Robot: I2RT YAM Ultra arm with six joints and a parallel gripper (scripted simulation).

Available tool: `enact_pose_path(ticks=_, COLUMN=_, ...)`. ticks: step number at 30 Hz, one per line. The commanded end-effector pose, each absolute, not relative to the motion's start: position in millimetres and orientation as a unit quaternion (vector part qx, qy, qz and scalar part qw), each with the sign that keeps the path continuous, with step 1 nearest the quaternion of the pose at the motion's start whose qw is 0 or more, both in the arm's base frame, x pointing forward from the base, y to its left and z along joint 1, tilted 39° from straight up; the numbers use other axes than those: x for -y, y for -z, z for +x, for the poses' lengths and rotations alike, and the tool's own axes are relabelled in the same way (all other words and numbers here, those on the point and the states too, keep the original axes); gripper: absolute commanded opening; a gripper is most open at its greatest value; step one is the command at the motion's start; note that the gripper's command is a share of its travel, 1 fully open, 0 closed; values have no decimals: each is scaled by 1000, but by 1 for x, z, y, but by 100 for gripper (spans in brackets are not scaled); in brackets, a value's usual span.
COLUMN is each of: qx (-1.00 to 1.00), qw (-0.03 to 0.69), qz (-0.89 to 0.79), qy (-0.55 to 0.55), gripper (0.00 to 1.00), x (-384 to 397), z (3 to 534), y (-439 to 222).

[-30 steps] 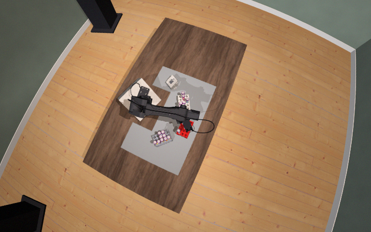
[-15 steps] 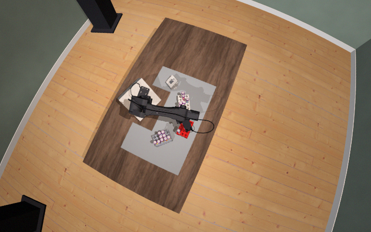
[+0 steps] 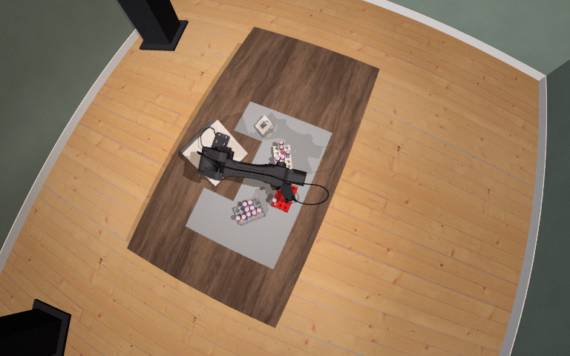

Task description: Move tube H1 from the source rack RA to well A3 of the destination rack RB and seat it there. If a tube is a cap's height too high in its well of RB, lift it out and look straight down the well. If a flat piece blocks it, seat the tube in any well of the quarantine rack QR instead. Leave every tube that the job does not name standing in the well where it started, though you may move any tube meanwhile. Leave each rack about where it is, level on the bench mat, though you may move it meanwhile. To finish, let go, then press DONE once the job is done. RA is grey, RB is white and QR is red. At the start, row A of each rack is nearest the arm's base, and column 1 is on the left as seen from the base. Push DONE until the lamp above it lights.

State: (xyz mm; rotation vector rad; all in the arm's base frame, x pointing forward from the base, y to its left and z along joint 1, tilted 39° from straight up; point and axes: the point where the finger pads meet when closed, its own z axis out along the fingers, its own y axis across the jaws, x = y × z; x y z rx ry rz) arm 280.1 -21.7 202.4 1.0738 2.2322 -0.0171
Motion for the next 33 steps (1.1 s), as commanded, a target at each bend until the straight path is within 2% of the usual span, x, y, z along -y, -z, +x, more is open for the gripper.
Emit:
enact_pose_path(ticks=1, qx=-847, qw=342, qz=406, qy=-4, gripper=30, x=22, z=281, y=-210)
enact_pose_path(ticks=21, qx=-850, qw=335, qz=407, qy=1, gripper=30, x=22, z=284, y=-203)
enact_pose_path(ticks=22, qx=-850, qw=335, qz=407, qy=1, gripper=0, x=22, z=284, y=-203)
enact_pose_path(ticks=33, qx=-850, qw=335, qz=407, qy=1, gripper=0, x=22, z=284, y=-203)
